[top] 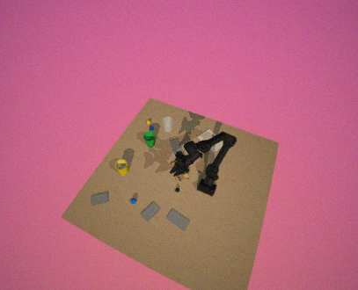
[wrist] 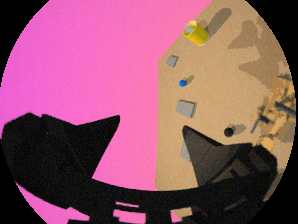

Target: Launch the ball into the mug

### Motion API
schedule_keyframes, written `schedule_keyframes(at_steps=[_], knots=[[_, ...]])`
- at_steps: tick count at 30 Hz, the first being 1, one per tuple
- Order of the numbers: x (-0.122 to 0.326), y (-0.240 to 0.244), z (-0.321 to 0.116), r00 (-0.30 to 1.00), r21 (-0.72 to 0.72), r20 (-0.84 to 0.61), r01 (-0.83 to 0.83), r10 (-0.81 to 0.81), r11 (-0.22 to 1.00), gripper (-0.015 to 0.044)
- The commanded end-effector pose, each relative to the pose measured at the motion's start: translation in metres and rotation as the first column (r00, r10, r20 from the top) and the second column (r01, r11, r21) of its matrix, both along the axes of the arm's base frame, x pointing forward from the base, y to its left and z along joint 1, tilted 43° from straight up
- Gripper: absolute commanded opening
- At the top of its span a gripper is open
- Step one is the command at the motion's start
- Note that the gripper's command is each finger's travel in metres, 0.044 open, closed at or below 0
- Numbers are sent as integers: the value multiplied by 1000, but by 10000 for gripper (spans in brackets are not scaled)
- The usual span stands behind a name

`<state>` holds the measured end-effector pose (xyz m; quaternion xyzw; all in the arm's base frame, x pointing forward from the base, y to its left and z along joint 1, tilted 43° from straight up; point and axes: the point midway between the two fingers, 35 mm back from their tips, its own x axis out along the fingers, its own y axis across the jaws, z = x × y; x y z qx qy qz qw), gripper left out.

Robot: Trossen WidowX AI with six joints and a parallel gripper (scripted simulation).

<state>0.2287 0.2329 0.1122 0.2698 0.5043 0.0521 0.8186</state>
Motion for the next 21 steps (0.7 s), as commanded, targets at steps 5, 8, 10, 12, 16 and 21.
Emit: schedule_keyframes(at_steps=[5, 8, 10, 12, 16, 21], knots=[[24, -41, -12, 987, -214, -57, 136, -151, 967, 440], [30, -58, -15, 976, -293, -76, 173, -203, 940, 440], [33, -69, -17, 968, -345, -87, 194, -237, 918, 440], [36, -80, -18, 958, -397, -97, 212, -270, 893, 440], [41, -104, -19, 935, -503, -116, 237, -336, 831, 440], [45, -133, -17, 901, -626, -135, 245, -412, 740, 440]])
